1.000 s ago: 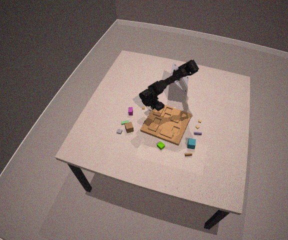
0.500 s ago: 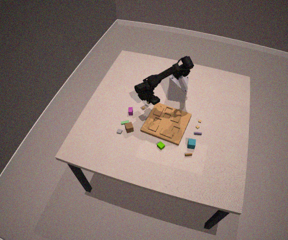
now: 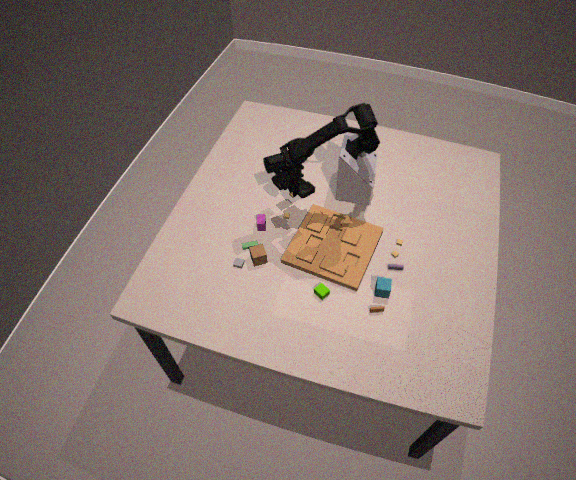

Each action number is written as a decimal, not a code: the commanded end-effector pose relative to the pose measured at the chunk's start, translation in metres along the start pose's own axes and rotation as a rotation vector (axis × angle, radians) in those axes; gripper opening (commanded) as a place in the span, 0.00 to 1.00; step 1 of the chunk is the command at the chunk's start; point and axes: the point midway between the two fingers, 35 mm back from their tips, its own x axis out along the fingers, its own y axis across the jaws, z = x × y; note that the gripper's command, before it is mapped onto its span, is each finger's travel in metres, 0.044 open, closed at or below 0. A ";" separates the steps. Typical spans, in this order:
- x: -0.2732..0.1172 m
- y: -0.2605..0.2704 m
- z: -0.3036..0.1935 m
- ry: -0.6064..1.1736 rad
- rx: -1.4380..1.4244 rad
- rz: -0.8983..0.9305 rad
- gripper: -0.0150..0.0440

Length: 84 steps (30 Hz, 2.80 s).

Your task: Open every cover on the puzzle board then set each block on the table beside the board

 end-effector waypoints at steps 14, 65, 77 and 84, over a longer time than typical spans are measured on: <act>0.011 -0.035 -0.025 0.020 -0.007 0.010 0.39; 0.096 -0.032 -0.025 0.020 -0.008 0.013 0.39; 0.115 -0.032 -0.029 0.023 -0.008 0.017 0.39; 0.112 -0.032 -0.028 0.023 -0.014 0.011 0.57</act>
